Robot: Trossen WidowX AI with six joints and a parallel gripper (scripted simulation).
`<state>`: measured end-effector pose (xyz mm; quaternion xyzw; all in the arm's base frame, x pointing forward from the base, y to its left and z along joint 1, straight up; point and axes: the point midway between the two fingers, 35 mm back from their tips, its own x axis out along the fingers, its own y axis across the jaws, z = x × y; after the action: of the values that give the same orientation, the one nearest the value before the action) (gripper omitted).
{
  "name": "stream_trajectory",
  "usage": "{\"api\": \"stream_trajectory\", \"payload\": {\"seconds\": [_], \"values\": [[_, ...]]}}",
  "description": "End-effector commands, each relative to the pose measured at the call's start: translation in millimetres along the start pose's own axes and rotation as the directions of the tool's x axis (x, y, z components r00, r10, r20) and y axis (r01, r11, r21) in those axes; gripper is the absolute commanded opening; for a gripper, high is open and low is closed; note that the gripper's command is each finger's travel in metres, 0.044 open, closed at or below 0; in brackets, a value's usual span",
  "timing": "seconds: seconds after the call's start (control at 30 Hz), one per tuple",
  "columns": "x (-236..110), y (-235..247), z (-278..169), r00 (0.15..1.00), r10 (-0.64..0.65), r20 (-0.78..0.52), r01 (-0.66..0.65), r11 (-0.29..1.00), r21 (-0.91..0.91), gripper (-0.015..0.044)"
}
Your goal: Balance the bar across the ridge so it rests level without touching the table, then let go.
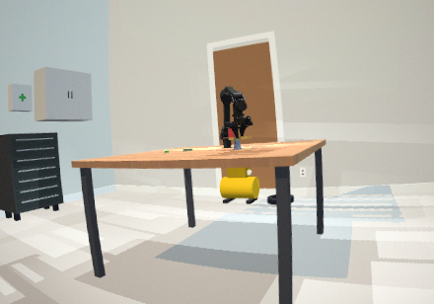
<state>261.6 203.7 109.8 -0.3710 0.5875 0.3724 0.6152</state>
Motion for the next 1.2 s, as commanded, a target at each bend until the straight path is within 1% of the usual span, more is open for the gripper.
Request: {"api": "stream_trajectory", "payload": {"seconds": [0.0,1.17], "values": [[4.1,0.7,-0.5,1.000,0.005,-0.005,-0.005,1.000,0.003,0.0000],[0.0,0.1,0.1,1.000,0.001,-0.001,-0.001,1.000,0.000,0.0000]]}}
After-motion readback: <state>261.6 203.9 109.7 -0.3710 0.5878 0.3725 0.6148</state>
